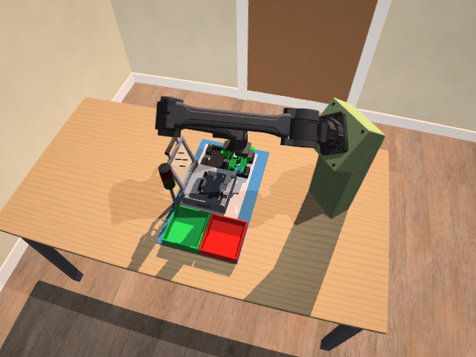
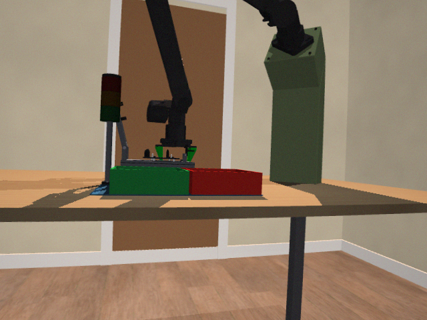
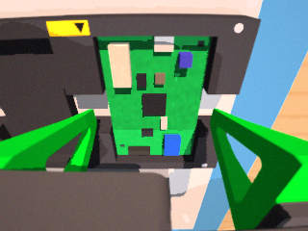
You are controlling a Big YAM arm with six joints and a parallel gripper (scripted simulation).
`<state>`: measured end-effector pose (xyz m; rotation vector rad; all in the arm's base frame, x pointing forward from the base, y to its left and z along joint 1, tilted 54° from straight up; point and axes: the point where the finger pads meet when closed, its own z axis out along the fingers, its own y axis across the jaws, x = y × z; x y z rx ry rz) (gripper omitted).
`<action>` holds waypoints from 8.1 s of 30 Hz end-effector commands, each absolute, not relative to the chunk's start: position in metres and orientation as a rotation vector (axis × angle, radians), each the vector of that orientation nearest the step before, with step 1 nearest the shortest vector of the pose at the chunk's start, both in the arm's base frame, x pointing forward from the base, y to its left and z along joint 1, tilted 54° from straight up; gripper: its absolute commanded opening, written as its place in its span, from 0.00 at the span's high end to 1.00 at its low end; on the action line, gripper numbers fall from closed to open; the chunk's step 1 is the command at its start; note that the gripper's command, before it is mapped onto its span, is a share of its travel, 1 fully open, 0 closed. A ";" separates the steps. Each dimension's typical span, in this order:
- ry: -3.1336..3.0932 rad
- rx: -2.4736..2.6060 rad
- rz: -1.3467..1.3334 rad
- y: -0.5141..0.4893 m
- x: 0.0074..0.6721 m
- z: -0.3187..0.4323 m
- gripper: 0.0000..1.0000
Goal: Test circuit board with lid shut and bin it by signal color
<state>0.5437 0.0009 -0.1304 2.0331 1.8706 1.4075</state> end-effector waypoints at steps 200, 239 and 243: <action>1.875 2.028 1.400 -0.045 0.489 -0.078 0.28; 1.928 1.938 1.383 -0.045 0.488 -0.078 0.28; 1.962 1.876 1.370 -0.045 0.488 -0.078 0.28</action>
